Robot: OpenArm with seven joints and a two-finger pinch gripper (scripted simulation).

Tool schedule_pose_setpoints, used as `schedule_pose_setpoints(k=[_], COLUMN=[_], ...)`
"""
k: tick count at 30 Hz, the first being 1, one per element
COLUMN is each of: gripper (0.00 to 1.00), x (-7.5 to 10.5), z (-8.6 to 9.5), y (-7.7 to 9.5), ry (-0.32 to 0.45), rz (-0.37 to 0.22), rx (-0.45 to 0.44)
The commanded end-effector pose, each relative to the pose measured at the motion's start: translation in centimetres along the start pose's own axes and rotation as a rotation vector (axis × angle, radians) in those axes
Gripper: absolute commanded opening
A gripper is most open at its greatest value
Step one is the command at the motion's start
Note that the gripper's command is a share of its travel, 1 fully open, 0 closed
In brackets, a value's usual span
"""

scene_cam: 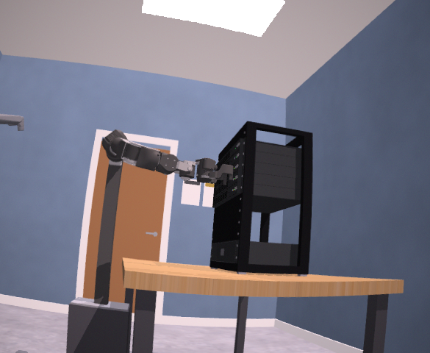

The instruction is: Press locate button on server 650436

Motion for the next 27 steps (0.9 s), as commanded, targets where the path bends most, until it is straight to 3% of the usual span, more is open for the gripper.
schedule_pose_setpoints(k=[1, 13, 27], gripper=[0.6, 0.6, 0.6], x=[-0.1, 0.2, 2.7], z=[-0.1, -0.1, -0.1], y=[-0.1, -0.1, -0.1], ry=[-0.007, -0.007, -0.007], rz=[-0.001, -0.001, -0.001], rx=[0.001, 0.001, 0.001])
Point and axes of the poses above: the point where the finger pads meet when closed, its own x axis back along the fingers, its own z axis across the jaws, y = z × x, the point moved 9 cm from there along x, back along the fingers, and after that the axes turned 9 degrees about -x, right-handed, at the moved point
